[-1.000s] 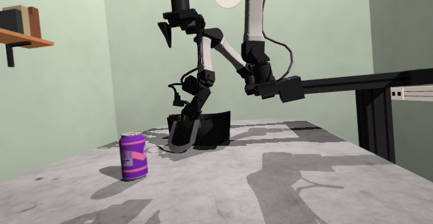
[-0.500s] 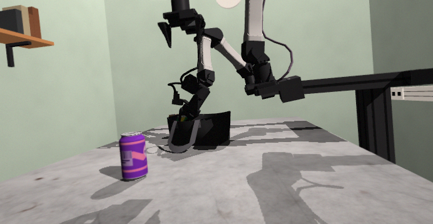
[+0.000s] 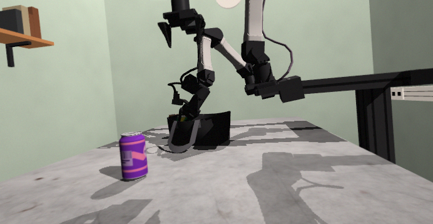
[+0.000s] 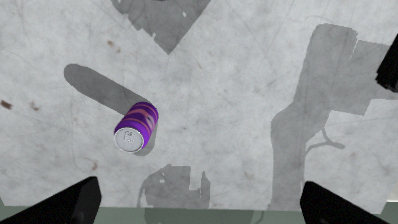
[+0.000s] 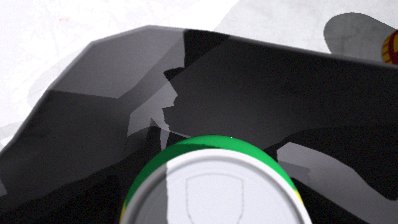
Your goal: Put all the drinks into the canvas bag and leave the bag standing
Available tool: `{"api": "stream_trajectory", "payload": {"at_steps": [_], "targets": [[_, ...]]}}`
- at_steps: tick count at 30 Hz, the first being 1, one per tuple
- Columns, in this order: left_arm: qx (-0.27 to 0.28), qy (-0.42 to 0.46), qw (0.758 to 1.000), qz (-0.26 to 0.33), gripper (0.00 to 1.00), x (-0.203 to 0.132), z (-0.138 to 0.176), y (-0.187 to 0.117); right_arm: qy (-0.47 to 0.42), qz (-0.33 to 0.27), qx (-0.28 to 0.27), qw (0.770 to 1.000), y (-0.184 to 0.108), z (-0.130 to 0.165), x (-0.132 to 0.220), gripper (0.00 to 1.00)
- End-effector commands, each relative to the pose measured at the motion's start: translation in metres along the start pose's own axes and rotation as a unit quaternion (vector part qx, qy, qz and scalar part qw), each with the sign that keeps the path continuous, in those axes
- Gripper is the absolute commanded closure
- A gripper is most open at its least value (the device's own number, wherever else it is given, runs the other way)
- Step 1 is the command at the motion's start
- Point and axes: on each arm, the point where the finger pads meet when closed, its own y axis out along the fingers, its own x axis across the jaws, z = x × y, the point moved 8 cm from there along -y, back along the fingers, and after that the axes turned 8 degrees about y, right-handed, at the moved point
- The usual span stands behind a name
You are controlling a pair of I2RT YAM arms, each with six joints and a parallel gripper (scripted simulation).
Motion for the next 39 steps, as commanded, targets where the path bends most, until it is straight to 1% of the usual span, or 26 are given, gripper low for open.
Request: {"api": "stream_trajectory", "payload": {"at_steps": [1,6,7,10,12,13,15,16,18,20,26,30,32,33,39], "targets": [[-0.001,0.002,1.000,-0.010,0.00,0.001,0.000,-0.002,0.014,-0.018,-0.024,0.999,-0.006,-0.016,0.012,0.14],[-0.001,0.002,1.000,-0.010,0.00,0.001,0.000,-0.002,0.014,-0.018,-0.024,0.999,-0.006,-0.016,0.012,0.14],[-0.001,0.002,1.000,-0.010,0.00,0.001,0.000,-0.002,0.000,-0.001,-0.005,1.000,-0.017,-0.009,0.003,0.14],[-0.001,0.002,1.000,-0.010,0.00,0.001,0.000,-0.002,0.007,-0.005,-0.010,1.000,-0.025,-0.020,0.008,0.14],[-0.001,0.002,1.000,-0.010,0.00,0.001,0.000,-0.002,0.004,-0.002,-0.008,1.000,-0.030,-0.022,0.006,0.14],[-0.001,0.002,1.000,-0.010,0.00,0.001,0.000,-0.002,0.019,-0.018,-0.021,0.999,-0.030,-0.031,0.015,0.14],[-0.001,0.002,1.000,-0.010,0.00,0.001,0.000,-0.002,0.019,-0.018,-0.021,0.999,-0.030,-0.031,0.015,0.14],[0.000,0.002,1.000,-0.008,0.00,0.001,0.000,-0.003,0.008,-0.005,-0.010,1.000,-0.034,-0.028,0.010,0.14],[-0.001,0.002,1.000,-0.010,0.00,0.001,0.000,-0.002,0.001,0.000,-0.004,1.000,-0.039,-0.026,0.005,0.14],[-0.001,0.002,1.000,-0.010,0.00,0.001,0.000,-0.002,0.006,-0.004,-0.008,1.000,-0.044,-0.035,0.010,0.14],[-0.001,0.002,1.000,-0.010,0.00,0.001,0.000,-0.002,0.007,-0.003,-0.008,1.000,-0.059,-0.045,0.010,0.14],[-0.001,0.002,1.000,-0.010,0.00,0.001,0.000,-0.002,0.021,-0.019,-0.020,0.999,-0.067,-0.059,0.021,0.14],[-0.001,0.002,1.000,-0.010,0.00,0.001,0.000,-0.002,0.021,-0.019,-0.020,0.999,-0.067,-0.059,0.021,0.14],[0.000,0.002,1.000,-0.008,0.00,0.001,0.000,-0.003,0.006,-0.003,-0.007,1.000,-0.070,-0.054,0.012,0.14],[-0.001,0.002,1.000,-0.010,0.00,0.001,0.000,-0.002,0.013,-0.008,-0.012,1.000,-0.086,-0.071,0.018,0.14]]}}
